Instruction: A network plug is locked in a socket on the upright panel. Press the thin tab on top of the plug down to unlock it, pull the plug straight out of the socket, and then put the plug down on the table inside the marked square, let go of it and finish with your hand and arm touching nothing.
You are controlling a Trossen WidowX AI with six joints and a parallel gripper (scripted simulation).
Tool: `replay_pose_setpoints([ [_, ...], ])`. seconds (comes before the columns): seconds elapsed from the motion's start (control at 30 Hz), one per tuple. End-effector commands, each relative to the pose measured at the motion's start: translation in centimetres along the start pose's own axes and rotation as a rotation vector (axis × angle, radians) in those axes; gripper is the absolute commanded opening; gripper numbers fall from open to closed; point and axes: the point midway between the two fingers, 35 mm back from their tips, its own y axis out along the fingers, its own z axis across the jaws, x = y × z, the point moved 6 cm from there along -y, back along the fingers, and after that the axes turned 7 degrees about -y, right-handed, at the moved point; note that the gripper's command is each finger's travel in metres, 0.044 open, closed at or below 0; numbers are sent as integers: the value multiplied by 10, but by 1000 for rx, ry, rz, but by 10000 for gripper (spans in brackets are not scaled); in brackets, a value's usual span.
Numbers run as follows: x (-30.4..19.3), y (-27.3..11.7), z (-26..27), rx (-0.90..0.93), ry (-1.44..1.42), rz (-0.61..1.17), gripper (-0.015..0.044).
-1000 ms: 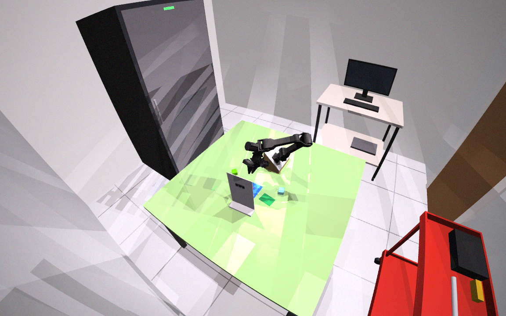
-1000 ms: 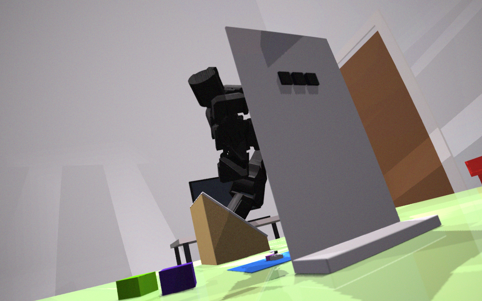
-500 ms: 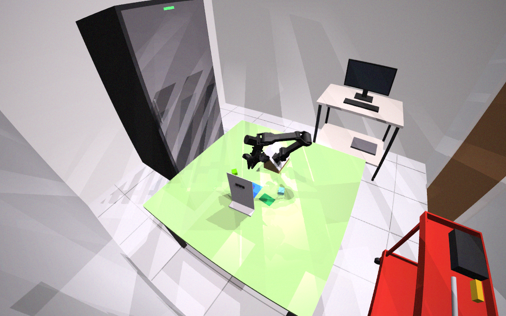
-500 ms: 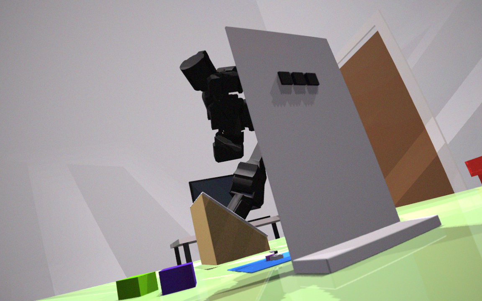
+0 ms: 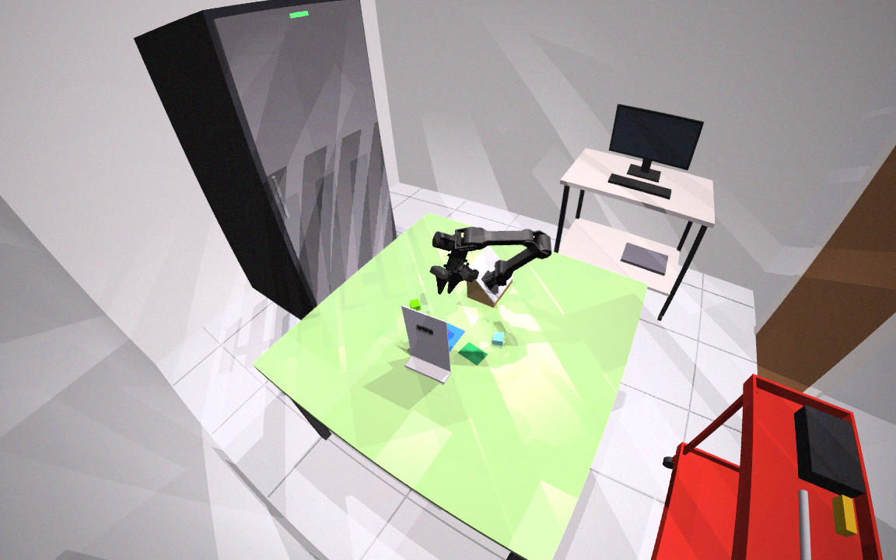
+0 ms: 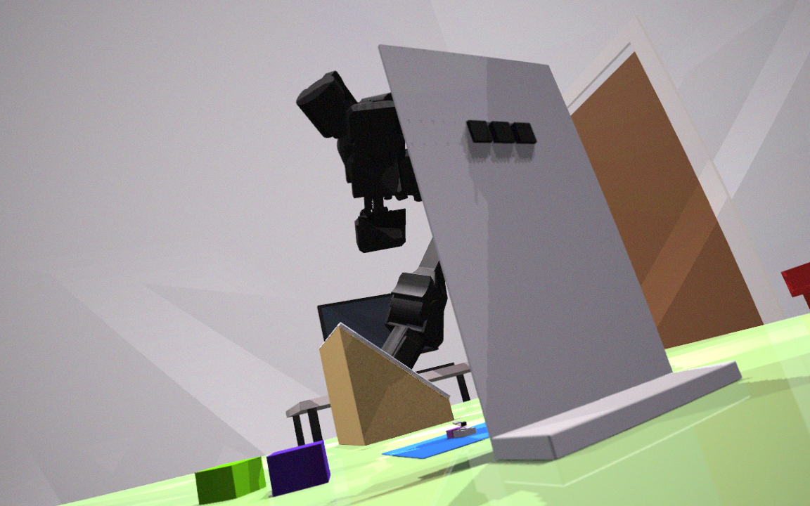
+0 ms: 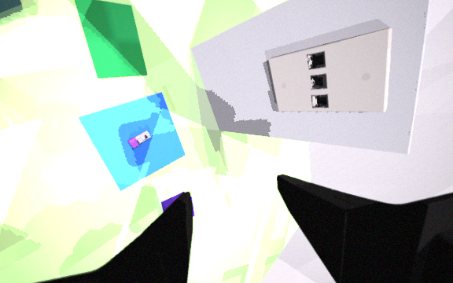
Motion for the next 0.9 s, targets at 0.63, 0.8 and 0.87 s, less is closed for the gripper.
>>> replay_pose_setpoints([
  [0.63, 0, -1, -1, -3, -5, -4, 440],
  [0.8, 0, -1, -1, -3, -5, -4, 440],
  [0.87, 0, -1, -1, -3, -5, -4, 440],
])
